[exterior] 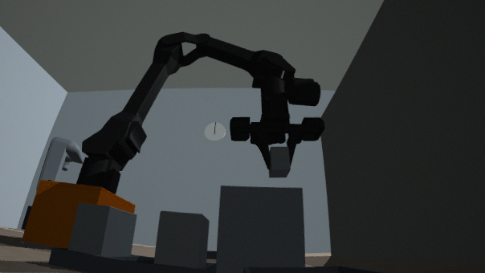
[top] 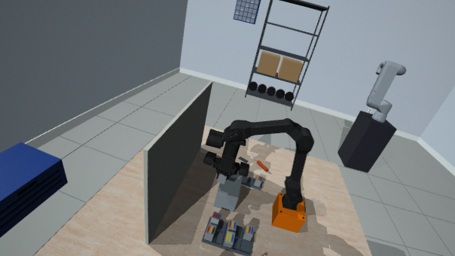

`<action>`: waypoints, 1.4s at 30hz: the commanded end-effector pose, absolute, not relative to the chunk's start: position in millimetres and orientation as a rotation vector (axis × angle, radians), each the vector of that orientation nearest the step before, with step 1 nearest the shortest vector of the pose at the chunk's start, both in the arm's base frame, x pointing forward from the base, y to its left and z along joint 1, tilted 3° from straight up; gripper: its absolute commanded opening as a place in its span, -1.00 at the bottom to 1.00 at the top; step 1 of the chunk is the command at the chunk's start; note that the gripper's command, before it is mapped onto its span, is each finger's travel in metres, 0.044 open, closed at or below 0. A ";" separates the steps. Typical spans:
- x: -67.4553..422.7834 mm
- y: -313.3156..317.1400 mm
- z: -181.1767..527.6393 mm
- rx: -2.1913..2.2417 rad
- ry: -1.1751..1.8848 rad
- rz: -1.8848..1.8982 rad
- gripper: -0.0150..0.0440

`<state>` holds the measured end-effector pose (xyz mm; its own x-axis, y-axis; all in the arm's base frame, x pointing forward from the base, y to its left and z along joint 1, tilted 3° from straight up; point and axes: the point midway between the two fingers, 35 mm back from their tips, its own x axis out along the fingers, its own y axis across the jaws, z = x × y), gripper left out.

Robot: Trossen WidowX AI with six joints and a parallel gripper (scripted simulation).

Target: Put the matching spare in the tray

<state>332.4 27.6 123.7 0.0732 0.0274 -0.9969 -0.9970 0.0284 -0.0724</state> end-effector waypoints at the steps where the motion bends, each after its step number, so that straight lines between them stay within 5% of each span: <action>1: 339.4 9.4 125.4 -1.205 1.142 1.152 -0.49; 42: 318.2 -207.5 114.6 -1.214 1.155 1.196 -0.49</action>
